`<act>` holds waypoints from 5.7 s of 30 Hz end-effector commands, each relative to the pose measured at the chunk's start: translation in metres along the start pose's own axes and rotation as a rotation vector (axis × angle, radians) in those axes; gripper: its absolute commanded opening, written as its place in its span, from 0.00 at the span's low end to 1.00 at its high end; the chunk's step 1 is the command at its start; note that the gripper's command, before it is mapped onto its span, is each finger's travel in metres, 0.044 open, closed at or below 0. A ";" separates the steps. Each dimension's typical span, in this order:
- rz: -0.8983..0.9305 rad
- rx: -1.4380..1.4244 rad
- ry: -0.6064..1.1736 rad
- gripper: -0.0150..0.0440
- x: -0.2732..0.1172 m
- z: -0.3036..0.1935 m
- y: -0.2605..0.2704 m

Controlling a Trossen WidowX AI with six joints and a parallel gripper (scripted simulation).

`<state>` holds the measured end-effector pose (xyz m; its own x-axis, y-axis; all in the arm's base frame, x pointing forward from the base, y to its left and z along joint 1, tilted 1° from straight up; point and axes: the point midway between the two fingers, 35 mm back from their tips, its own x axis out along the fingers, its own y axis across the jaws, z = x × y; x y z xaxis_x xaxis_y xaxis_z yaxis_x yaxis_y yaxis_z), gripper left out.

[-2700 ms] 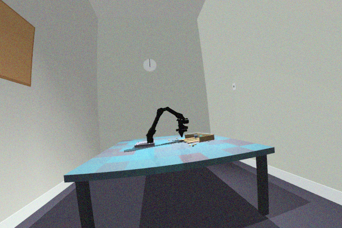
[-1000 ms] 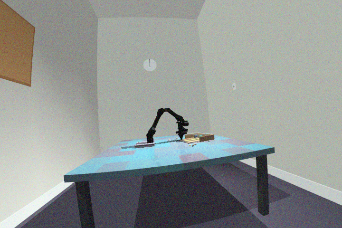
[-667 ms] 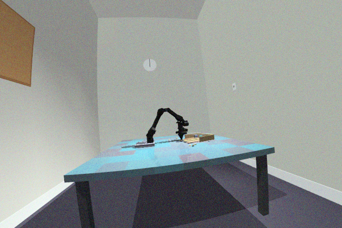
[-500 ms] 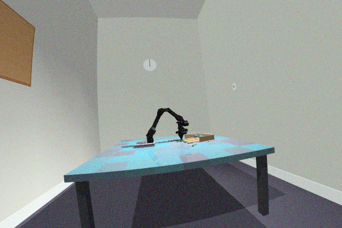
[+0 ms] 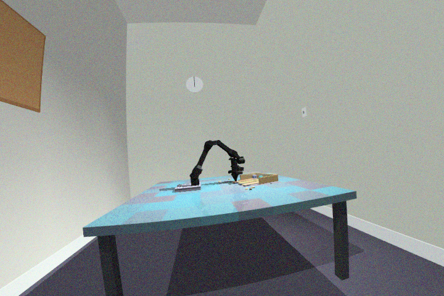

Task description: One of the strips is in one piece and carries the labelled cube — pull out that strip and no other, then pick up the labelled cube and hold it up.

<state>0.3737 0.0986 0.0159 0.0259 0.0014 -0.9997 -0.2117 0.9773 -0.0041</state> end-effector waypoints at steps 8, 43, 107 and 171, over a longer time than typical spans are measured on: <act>0.005 0.005 0.002 0.25 0.004 -0.003 0.001; 0.005 0.005 0.006 0.25 0.006 -0.056 0.000; 0.005 0.005 0.014 0.25 0.007 -0.150 -0.001; 0.005 0.005 0.016 0.25 0.007 -0.185 -0.001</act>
<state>0.2026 0.0606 0.0098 0.0412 0.0070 -0.9991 -0.2116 0.9774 -0.0019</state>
